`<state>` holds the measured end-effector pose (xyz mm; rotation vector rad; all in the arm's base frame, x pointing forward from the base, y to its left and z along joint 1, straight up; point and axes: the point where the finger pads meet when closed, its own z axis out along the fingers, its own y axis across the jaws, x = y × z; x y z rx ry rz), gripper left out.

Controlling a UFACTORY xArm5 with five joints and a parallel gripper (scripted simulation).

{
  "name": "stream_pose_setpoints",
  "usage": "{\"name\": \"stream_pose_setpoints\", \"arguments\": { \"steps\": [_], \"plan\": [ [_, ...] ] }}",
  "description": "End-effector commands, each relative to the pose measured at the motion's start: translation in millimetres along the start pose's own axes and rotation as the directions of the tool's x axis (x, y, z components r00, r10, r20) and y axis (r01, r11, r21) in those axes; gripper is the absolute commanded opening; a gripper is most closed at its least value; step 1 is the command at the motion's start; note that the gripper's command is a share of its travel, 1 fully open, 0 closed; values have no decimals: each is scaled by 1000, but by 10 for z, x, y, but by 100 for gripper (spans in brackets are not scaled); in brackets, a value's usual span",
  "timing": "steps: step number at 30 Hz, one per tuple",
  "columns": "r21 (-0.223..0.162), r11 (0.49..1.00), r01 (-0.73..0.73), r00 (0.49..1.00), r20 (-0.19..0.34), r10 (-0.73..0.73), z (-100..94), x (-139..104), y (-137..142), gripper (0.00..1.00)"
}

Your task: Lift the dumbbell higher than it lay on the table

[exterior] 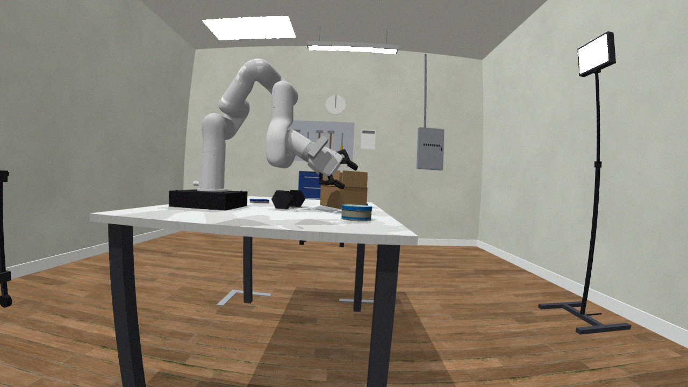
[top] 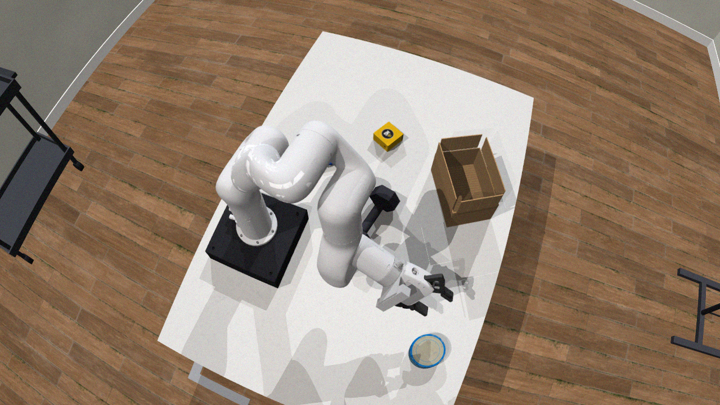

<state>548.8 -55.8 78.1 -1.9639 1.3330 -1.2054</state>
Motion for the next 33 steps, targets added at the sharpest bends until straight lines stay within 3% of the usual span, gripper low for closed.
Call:
{"name": "stream_pose_setpoints", "arguments": {
  "steps": [1, 21, 26, 33],
  "plan": [
    [3, 1000, 0, 1000, -2, 0, 0, 8, -15, 100],
    [-1, 1000, 15, 1000, 4, -15, -1, -13, -21, 100],
    [-33, 989, 141, 988, 60, -139, -11, -188, -66, 100],
    [-55, 932, 357, 924, 167, -344, -69, -491, -125, 100]
  ]
}}
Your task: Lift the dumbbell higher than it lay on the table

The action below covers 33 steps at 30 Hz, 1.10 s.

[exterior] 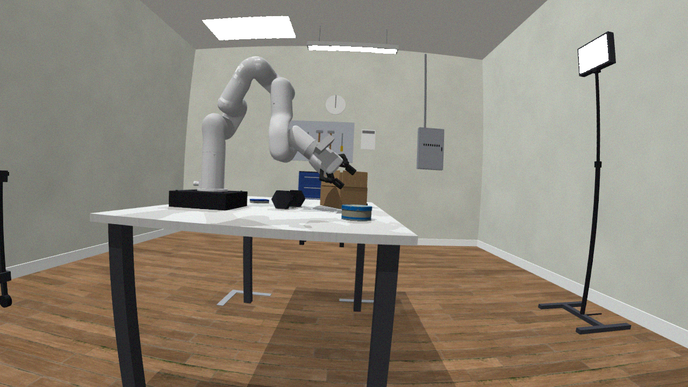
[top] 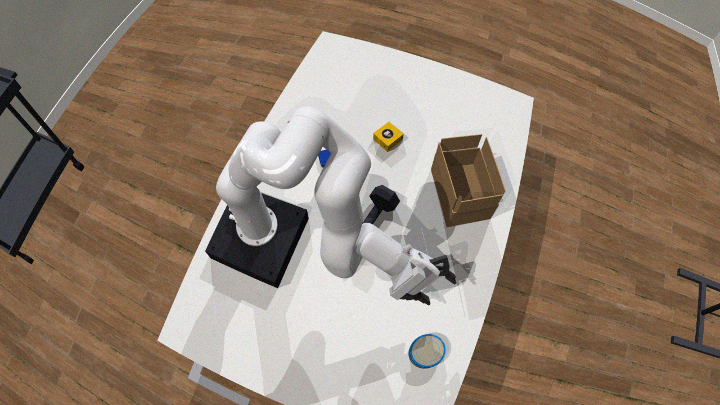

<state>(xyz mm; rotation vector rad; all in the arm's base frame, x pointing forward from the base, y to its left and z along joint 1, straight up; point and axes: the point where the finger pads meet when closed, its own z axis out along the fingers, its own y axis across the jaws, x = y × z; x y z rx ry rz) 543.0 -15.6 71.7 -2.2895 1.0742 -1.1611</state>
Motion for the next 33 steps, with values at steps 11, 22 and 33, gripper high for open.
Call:
{"name": "stream_pose_setpoints", "arguments": {
  "steps": [11, 22, 33],
  "plan": [
    [-12, 895, 447, 873, 225, -433, -168, -575, -230, 100],
    [93, 694, 714, 624, 365, -691, -419, -1012, -307, 100],
    [288, 395, 872, 245, 441, -864, -796, -1453, -304, 100]
  ]
}}
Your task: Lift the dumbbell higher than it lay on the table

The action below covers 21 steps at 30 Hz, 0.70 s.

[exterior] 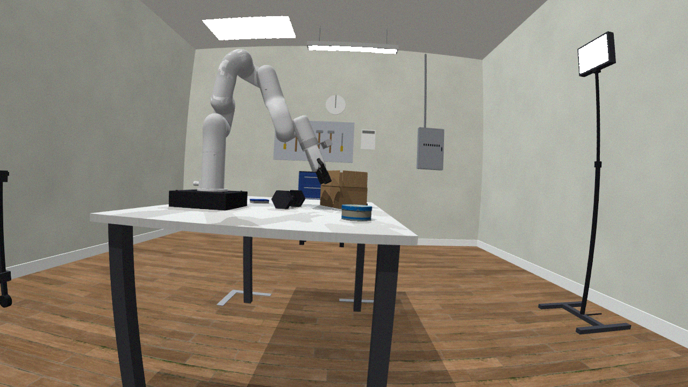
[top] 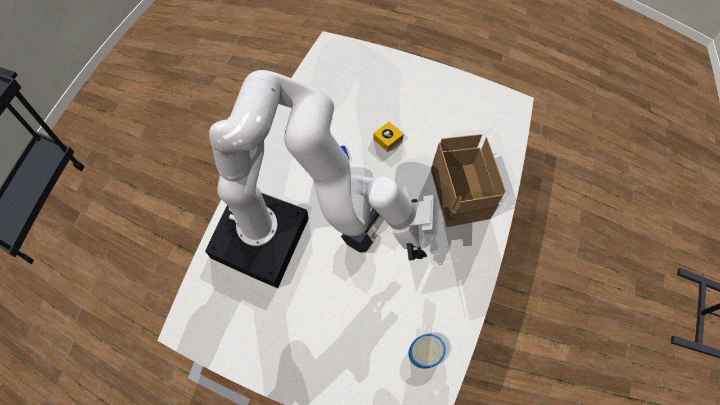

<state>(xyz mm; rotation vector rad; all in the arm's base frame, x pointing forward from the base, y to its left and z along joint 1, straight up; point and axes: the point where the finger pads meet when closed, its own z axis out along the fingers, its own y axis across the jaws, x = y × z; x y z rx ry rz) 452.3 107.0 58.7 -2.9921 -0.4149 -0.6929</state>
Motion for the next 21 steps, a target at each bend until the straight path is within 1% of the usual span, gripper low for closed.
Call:
{"name": "stream_pose_setpoints", "arguments": {
  "steps": [1, 2, 3, 6, 11, 17, 19, 21],
  "plan": [
    [19, 993, 114, 992, 52, -115, -65, -80, -127, 100],
    [19, 993, 114, 992, 52, -115, -65, -80, -127, 100],
    [42, 976, 213, 972, 89, -216, -119, -178, -233, 100],
    [64, 956, 287, 949, 116, -293, -164, -258, -311, 100],
    [126, 886, 447, 871, 165, -463, -279, -452, -476, 100],
    [215, 764, 609, 738, 199, -644, -434, -698, -645, 100],
    [215, 764, 609, 738, 199, -644, -434, -698, -645, 100],
    [273, 676, 685, 645, 206, -736, -533, -848, -729, 100]
  ]
}}
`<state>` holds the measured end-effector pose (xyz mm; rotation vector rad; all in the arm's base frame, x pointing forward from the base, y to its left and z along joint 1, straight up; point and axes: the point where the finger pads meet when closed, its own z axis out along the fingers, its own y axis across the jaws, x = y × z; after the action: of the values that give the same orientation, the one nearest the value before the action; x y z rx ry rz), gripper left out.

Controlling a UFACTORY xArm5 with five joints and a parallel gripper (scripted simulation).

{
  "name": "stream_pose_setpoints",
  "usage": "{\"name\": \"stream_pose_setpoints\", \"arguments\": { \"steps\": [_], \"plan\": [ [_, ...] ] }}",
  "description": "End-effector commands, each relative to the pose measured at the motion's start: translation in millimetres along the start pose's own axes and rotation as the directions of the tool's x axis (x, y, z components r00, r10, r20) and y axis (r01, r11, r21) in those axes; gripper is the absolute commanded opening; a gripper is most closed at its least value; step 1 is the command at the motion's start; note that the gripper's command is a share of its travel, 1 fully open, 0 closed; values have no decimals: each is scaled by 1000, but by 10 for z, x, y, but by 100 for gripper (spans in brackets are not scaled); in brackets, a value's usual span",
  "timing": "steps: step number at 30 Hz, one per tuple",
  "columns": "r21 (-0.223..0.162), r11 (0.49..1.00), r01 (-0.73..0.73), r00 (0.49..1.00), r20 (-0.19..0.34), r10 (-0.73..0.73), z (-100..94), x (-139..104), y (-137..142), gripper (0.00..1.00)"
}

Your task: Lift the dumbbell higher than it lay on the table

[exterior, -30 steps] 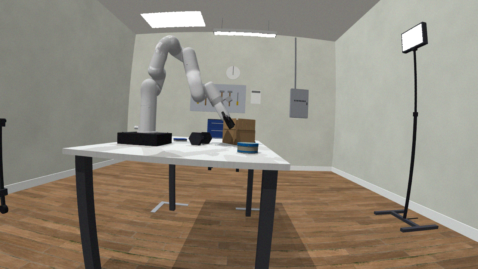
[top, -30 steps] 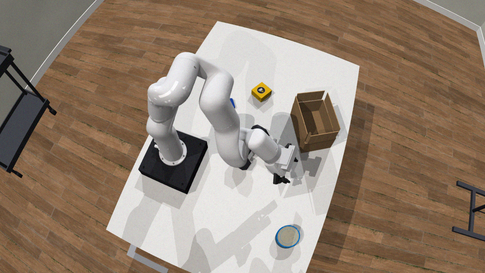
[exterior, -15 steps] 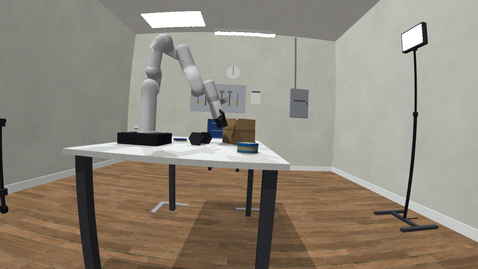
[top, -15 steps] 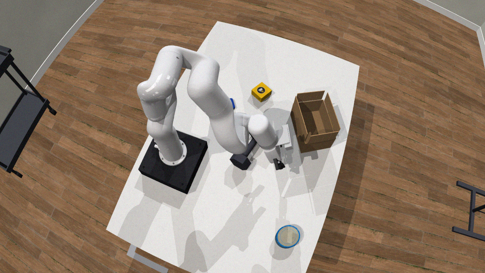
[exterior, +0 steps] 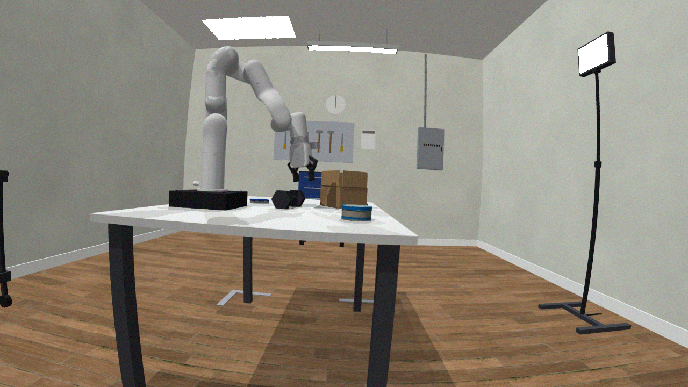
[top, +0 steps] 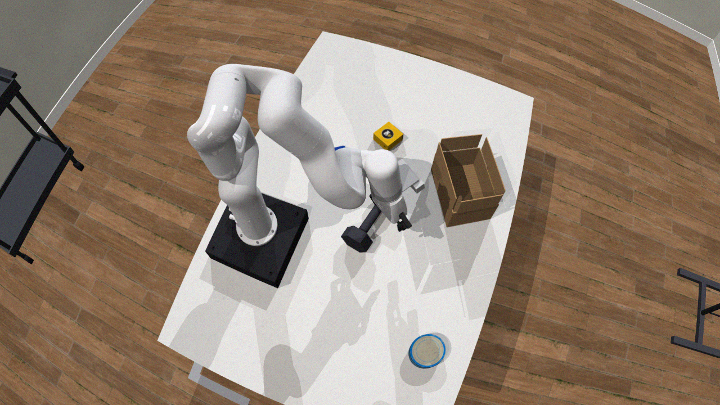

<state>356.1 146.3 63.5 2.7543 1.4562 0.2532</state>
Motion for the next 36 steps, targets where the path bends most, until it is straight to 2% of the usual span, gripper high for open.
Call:
{"name": "stream_pose_setpoints", "arguments": {
  "steps": [1, 6, 9, 19, 22, 27, 30, 36],
  "plan": [
    [47, 987, 150, 987, 47, -153, -82, -79, -212, 100],
    [110, 943, 315, 942, 83, -325, -160, -207, -449, 100],
    [132, 921, 365, 921, 91, -378, -188, -252, -522, 100],
    [137, 916, 376, 916, 93, -390, -158, -266, -539, 100],
    [138, 916, 377, 916, 93, -390, 19, -287, -545, 100],
    [138, 916, 377, 916, 93, -391, 503, -358, -585, 100],
    [138, 916, 377, 916, 93, -391, 712, -387, -603, 100],
    [138, 916, 377, 916, 93, -391, 792, -403, -613, 100]
  ]
}}
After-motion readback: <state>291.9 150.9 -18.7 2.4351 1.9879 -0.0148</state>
